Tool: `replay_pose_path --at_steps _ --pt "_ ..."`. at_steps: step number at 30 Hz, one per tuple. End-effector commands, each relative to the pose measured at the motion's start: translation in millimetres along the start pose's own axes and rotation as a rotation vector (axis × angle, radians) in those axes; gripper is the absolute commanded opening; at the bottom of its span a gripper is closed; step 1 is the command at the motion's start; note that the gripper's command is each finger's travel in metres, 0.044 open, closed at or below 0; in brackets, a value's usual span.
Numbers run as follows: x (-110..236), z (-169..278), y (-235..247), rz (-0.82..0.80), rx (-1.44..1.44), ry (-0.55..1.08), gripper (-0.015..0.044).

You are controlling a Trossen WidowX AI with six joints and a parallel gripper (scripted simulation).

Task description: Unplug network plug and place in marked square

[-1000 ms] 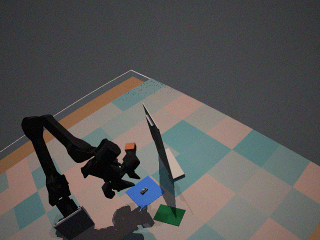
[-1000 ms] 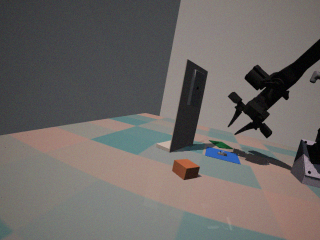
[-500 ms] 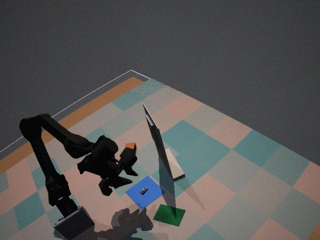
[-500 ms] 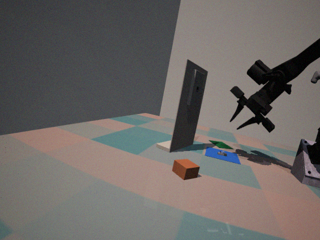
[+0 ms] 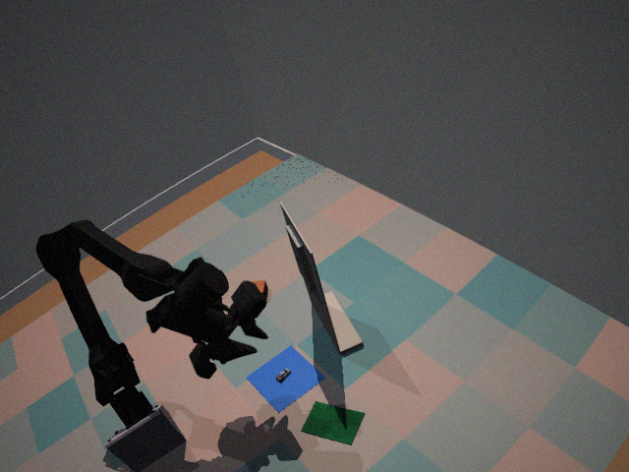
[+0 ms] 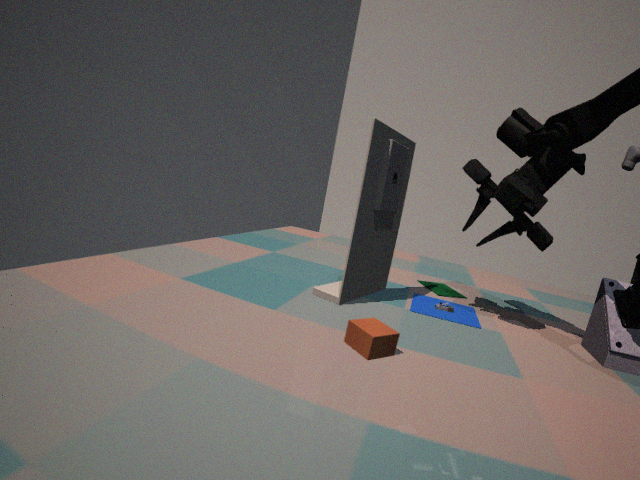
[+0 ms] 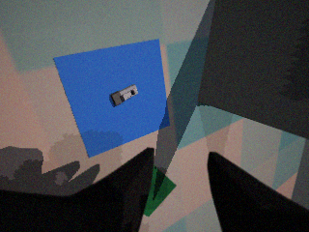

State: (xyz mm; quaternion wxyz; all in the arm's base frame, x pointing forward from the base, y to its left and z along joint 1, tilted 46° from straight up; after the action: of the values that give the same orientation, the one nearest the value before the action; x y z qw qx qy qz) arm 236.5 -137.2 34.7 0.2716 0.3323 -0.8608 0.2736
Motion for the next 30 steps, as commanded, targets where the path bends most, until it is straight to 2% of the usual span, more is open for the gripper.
replay_pose_path --at_steps 1,29,30 --pt "8 0 -9 0.001 0.006 0.001 0.0156" --pt "78 -5 -51 0.007 0.014 -0.006 0.0156" --pt "78 -5 -51 0.007 0.014 -0.006 0.0182"
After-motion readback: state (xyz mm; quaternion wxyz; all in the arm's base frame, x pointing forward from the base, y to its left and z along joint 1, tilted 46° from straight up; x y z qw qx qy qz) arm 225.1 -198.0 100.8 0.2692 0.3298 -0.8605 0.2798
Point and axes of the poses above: the point midway between the two fingers, 35 mm back from their tips, its own x axis back along the fingers, its own y axis across the jaws, z = x × y, the point moved 2 cm from there along x, back along the fingers, and after that the axes turned 1 degree about -x, right-handed, at the moved point
